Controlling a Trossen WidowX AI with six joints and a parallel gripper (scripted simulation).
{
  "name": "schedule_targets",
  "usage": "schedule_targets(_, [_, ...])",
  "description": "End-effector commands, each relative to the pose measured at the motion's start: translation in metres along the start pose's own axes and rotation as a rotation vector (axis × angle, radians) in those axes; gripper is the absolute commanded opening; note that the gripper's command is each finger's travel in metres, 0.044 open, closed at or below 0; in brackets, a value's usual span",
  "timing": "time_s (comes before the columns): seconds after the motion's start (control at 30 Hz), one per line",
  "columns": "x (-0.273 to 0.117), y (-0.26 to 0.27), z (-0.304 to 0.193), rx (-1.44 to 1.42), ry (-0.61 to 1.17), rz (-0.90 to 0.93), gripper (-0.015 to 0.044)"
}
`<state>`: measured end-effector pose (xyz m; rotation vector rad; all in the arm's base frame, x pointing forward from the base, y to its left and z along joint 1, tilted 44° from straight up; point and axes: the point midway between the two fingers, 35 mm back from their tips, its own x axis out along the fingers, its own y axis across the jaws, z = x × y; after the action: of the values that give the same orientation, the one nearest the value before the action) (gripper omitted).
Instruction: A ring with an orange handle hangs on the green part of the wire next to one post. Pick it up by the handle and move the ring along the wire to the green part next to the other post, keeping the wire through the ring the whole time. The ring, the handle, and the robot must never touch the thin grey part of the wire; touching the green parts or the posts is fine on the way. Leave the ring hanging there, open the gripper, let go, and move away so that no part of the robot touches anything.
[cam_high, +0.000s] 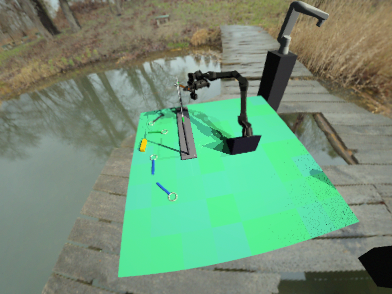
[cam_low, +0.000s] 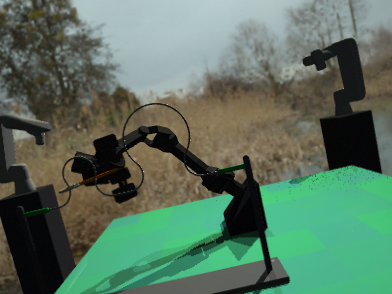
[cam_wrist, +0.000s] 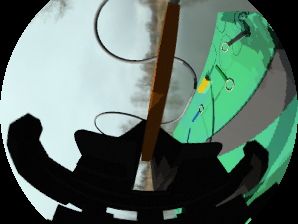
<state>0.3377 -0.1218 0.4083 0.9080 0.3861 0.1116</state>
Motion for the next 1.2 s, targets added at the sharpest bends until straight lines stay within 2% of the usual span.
schedule_targets(0.0, [-0.001, 0.008, 0.000, 0.002, 0.001, 0.020, -0.0150])
schedule_targets(1.17, [-0.002, 0.022, 0.002, 0.024, 0.002, 0.024, -0.0150])
